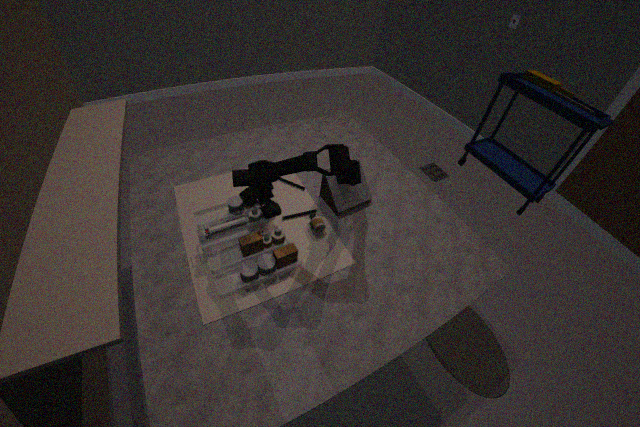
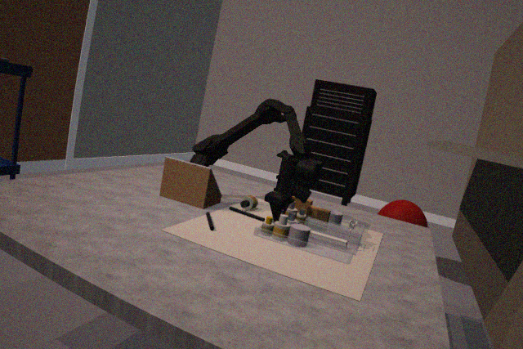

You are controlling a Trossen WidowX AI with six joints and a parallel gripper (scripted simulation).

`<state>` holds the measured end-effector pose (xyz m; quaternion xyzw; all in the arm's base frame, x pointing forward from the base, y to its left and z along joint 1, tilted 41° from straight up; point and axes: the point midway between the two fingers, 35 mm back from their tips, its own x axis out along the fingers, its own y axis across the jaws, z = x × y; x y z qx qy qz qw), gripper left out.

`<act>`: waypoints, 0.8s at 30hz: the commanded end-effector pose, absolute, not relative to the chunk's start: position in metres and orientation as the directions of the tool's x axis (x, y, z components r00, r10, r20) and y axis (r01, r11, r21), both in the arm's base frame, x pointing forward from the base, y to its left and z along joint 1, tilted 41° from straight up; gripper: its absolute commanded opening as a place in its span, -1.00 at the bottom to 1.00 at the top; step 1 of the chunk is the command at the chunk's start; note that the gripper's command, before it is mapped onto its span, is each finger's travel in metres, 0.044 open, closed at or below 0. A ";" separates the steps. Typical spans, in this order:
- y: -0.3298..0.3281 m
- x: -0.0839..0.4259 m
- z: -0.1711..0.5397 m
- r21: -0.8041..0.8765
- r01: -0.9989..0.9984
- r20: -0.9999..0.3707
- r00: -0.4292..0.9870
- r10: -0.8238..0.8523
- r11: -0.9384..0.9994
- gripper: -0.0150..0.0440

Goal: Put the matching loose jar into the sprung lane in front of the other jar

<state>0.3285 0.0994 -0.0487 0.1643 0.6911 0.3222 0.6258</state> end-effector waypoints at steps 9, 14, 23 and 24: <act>0.100 0.328 -0.048 0.654 -0.179 -0.756 -0.157 0.635 0.735 -0.49; 0.100 0.327 -0.048 0.654 -0.179 -0.756 -0.157 0.635 0.735 -0.49; 0.100 0.325 -0.048 0.654 -0.178 -0.756 -0.157 0.635 0.735 -0.49; 0.100 0.325 -0.048 0.654 -0.178 -0.756 -0.157 0.635 0.735 -0.49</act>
